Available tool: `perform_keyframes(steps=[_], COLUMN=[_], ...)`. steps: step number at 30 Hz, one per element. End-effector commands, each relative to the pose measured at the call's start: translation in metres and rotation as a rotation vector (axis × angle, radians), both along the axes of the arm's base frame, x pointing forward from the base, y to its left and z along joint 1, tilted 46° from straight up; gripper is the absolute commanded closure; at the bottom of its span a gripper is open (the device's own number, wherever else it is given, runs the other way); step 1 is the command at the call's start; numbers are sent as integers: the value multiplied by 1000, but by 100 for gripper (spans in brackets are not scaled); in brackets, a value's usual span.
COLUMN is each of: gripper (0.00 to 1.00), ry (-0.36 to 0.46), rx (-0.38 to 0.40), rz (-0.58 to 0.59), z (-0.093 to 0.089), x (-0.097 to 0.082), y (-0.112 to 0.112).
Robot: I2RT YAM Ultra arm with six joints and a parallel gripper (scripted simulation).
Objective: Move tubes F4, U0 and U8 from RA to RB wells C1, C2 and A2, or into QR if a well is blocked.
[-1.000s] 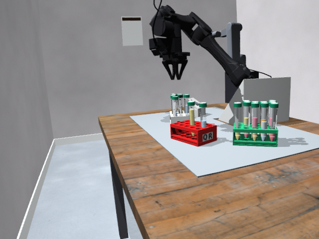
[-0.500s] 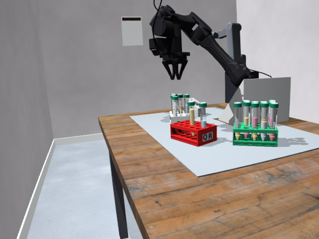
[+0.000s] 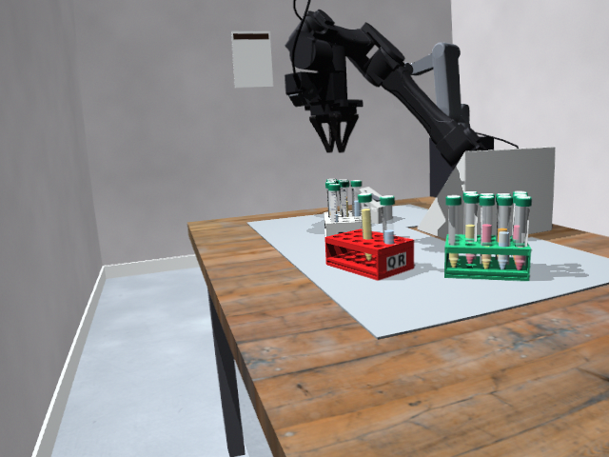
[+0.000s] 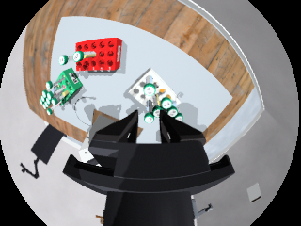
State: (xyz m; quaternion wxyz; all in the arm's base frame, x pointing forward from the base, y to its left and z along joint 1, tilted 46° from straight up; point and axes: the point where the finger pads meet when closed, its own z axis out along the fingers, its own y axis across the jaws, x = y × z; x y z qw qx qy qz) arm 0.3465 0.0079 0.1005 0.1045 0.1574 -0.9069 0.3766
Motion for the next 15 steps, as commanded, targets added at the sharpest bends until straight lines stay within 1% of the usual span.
perform_keyframes(steps=[1,2,9,11,12,14,15], gripper=[70,70,70,70,70,70,70], ry=[113,117,285,285,263,356,380], rx=[-4,5,21,21,41,28,30], rz=[83,106,267,267,294,336,359], z=[-14,-21,-54,-54,-51,-68,-72], x=[-13,-12,-30,-30,-22,-38,-40], y=[18,23,53,53,63,65,69])
